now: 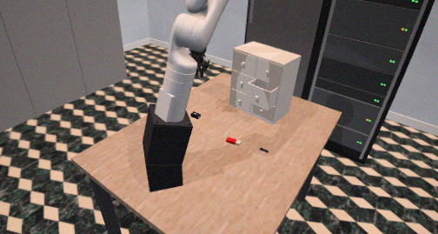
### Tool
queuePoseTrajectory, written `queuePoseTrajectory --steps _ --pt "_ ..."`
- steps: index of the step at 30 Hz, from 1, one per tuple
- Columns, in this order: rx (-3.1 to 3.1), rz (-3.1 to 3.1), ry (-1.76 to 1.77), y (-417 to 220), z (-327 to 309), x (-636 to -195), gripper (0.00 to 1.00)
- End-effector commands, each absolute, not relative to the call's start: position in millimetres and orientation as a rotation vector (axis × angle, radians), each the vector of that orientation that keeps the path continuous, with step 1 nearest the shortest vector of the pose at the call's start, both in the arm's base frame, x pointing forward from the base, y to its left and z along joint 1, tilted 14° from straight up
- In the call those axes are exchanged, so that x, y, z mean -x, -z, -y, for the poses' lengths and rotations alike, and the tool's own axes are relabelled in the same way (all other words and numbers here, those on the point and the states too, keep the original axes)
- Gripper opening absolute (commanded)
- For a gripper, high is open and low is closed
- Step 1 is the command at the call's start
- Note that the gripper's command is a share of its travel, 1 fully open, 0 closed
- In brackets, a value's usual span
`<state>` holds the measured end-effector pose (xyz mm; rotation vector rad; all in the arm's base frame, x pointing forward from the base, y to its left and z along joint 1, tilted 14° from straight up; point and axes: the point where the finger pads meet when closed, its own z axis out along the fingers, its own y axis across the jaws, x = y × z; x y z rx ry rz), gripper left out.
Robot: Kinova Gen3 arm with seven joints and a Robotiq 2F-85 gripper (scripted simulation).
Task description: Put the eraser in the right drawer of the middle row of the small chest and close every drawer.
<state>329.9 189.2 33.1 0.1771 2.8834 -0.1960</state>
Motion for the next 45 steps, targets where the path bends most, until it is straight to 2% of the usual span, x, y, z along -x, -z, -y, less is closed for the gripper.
queuePoseTrajectory --steps 1,8,22,45 --pt "-0.233 -2.876 0.207 -27.8 -176.6 -336.0 0.33" --pt "-0.368 -2.842 0.212 -16.7 -151.3 -352.1 0.33" --pt "-0.853 -2.69 0.184 27.1 -57.4 -387.6 0.33" --pt "-1.474 -2.441 0.045 88.7 42.5 -375.8 0.33"
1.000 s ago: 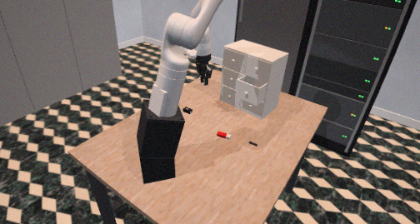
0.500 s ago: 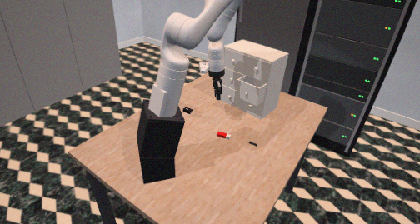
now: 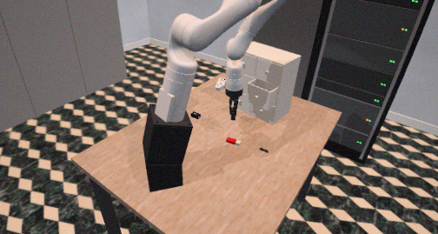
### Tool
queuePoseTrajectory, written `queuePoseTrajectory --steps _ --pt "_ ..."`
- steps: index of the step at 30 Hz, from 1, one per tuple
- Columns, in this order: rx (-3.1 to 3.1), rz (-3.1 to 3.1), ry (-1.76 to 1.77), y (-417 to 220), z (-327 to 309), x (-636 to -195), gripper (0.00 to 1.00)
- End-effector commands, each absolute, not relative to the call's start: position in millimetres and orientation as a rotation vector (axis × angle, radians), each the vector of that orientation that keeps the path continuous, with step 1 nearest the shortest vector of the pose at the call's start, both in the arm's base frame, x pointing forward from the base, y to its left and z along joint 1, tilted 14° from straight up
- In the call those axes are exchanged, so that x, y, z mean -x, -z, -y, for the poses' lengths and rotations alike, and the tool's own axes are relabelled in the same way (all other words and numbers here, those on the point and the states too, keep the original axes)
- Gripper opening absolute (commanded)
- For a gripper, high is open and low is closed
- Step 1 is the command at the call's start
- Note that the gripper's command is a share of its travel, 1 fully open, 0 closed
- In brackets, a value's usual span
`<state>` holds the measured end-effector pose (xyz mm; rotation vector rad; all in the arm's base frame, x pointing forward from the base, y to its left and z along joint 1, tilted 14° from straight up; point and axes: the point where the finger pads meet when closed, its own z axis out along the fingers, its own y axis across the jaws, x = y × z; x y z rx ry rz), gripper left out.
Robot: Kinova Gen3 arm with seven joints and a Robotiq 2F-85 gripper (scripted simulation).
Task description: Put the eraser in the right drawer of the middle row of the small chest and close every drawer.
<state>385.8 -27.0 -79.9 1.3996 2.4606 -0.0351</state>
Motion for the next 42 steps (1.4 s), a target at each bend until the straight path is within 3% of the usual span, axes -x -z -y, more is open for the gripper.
queuePoseTrajectory --steps 1,26,27,42 --pt "-1.498 -2.43 0.038 91.0 45.4 -374.2 0.33" --pt "-1.719 -2.324 -0.034 111.5 67.5 -356.7 0.33" --pt "-1.719 -2.324 -0.034 111.5 67.5 -356.7 0.38" --pt "-1.719 -2.324 -0.034 111.5 67.5 -356.7 0.38"
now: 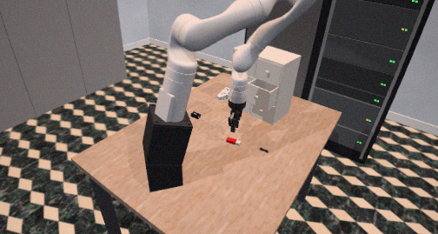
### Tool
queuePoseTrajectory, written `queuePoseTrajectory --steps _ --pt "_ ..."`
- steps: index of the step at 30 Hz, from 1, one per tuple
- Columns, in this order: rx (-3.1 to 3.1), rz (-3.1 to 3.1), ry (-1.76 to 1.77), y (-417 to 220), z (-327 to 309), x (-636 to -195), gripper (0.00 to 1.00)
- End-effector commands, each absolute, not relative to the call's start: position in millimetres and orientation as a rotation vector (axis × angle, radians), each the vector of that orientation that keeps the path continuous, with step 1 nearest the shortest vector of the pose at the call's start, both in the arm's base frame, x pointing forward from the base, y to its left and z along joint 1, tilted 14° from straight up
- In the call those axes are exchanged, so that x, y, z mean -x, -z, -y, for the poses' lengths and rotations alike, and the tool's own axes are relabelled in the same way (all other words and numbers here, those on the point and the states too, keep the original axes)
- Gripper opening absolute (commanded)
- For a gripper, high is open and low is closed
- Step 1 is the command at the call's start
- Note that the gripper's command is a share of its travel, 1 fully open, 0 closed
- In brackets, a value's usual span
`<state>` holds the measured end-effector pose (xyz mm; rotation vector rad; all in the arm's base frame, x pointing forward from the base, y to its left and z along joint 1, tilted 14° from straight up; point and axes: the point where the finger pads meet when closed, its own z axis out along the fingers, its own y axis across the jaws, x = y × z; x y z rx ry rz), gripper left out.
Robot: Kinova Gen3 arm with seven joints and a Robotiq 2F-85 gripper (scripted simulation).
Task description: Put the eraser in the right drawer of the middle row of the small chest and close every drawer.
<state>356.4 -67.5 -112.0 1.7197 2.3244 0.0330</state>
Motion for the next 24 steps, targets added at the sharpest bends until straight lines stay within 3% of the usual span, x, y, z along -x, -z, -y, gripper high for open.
queuePoseTrajectory --steps 1,24 --pt "-1.719 -2.324 -0.034 111.5 67.5 -356.7 0.38" --pt "-1.719 -2.323 -0.032 131.2 70.6 -361.0 0.38"
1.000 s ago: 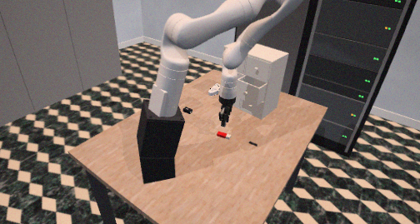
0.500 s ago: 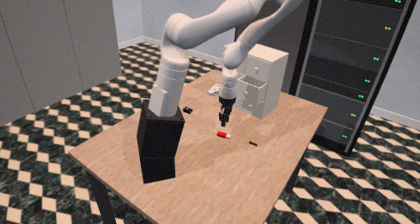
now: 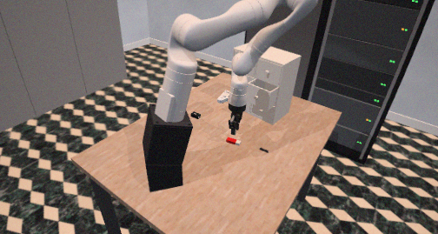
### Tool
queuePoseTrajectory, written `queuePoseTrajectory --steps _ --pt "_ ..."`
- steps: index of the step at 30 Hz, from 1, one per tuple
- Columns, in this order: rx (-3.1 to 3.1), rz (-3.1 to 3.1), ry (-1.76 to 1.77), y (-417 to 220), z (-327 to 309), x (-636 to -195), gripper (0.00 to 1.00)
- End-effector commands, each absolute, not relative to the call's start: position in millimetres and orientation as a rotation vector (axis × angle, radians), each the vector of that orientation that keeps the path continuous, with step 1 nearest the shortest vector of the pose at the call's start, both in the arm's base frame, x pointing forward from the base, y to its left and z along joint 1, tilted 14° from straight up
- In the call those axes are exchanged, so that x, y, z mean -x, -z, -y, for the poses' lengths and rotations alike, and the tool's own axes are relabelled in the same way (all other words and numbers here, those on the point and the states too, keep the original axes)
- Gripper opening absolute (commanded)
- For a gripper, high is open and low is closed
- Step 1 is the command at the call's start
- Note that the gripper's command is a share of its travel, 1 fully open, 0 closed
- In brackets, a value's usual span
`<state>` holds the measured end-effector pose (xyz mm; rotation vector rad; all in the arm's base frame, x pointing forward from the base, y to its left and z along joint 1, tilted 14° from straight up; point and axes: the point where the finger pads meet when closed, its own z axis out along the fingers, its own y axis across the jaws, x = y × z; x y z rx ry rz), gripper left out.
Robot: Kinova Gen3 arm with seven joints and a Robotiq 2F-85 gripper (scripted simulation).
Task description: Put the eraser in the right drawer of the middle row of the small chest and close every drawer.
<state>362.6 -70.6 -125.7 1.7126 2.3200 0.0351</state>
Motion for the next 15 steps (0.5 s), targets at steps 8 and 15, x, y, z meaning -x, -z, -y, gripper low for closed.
queuePoseTrajectory --steps 8,15 --pt "-1.719 -2.323 -0.032 151.8 73.9 -365.4 0.38" --pt "-1.719 -2.323 -0.032 160.3 75.3 -367.3 0.38"
